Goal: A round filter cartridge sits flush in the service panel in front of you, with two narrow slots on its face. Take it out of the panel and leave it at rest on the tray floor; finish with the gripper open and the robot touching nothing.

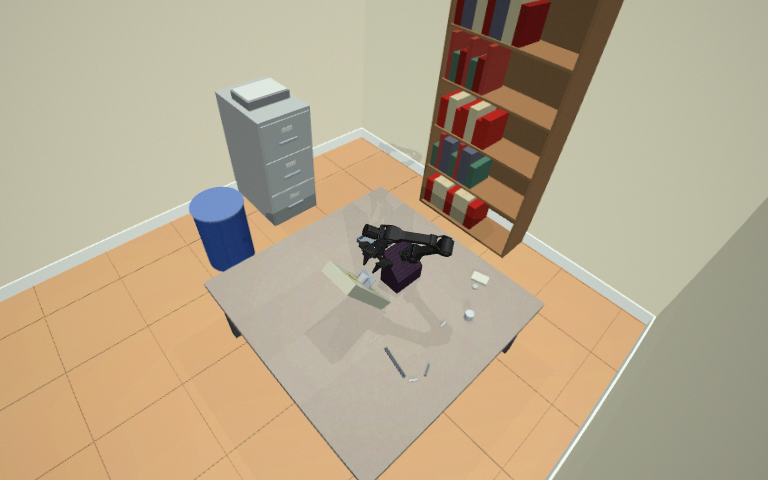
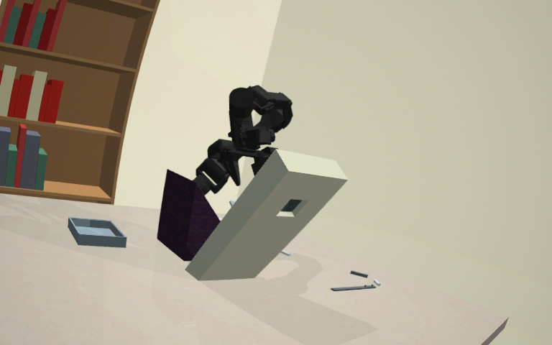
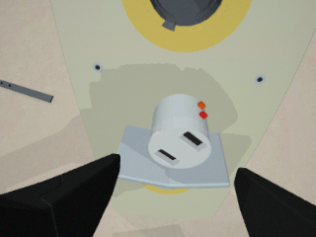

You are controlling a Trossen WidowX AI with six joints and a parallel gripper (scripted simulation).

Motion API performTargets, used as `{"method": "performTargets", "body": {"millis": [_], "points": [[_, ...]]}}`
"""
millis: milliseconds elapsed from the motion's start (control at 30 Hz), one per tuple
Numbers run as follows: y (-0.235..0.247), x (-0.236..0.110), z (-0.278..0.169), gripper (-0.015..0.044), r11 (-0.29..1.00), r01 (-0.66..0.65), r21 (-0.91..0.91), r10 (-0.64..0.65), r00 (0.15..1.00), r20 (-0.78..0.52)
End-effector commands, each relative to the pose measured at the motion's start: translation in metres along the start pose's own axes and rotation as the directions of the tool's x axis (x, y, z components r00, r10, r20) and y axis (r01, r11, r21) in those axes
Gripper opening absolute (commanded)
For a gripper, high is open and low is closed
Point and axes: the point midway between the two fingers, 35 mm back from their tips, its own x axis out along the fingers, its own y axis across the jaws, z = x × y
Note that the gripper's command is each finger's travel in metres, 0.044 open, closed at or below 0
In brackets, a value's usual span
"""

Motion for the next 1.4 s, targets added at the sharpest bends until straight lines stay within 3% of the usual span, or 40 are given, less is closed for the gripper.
{"method": "performTargets", "body": {"millis": [0, 967, 1033, 1367], "points": [[-0.002, 0.005, -0.003, 0.0305, 1.0, 0.001, -0.031, -0.001, 1.0, -0.013], [-0.001, 0.051, -0.003, 0.0305, 0.999, -0.002, -0.032, 0.002, 1.0, -0.011], [-0.001, 0.047, -0.002, 0.0252, 0.999, 0.001, -0.037, -0.002, 1.0, -0.011], [-0.001, 0.047, -0.002, 0.0186, 0.999, 0.001, -0.037, -0.002, 1.0, -0.011]]}}
